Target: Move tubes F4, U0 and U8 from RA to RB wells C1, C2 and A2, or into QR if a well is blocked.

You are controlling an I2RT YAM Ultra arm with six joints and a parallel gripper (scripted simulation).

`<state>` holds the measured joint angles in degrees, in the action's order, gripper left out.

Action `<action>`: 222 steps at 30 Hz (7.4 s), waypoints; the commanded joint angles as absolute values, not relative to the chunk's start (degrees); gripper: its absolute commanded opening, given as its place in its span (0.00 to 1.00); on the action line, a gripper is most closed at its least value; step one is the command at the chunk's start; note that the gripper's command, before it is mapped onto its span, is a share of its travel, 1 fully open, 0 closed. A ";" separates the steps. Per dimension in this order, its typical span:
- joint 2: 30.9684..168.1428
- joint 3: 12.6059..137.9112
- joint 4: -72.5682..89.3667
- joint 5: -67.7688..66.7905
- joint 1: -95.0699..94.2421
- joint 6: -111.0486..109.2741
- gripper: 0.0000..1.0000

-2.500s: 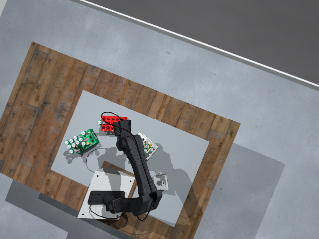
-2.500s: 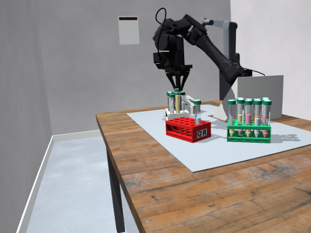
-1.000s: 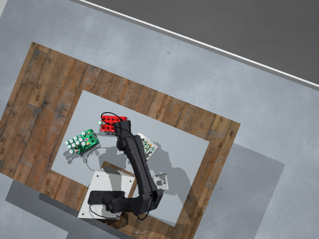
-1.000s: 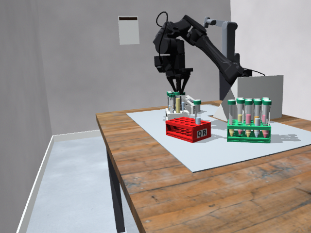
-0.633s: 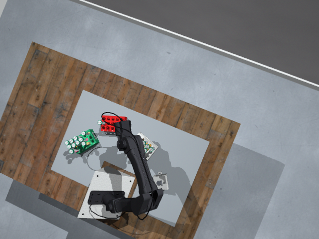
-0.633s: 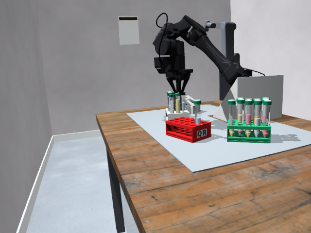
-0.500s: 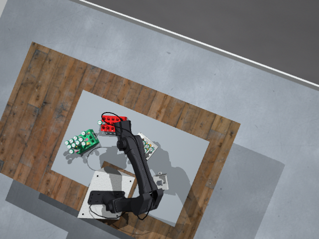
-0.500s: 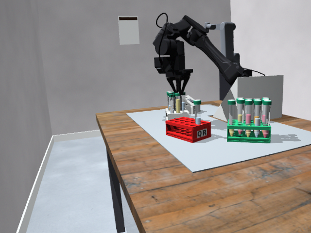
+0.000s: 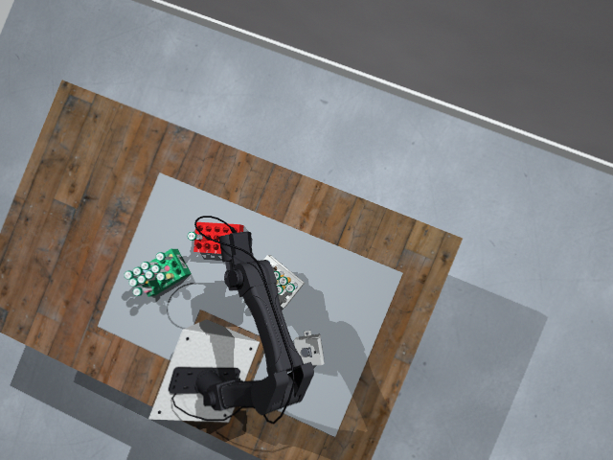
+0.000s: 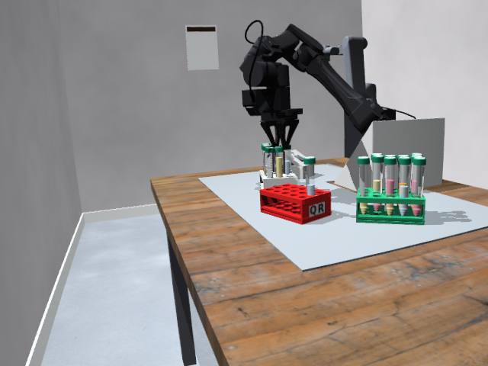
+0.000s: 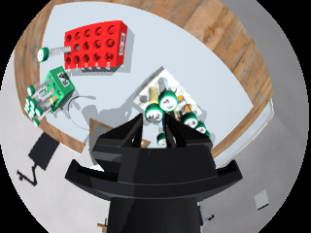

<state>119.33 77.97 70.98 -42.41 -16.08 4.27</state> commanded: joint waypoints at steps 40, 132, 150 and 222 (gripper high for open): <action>119.56 88.87 84.82 -39.25 -23.10 11.33 0.30; 154.87 111.90 85.93 -26.12 -47.00 -34.91 0.30; 160.79 120.19 89.87 -24.61 -49.25 -32.77 0.30; 159.01 105.28 72.76 -28.37 -44.02 -37.73 0.30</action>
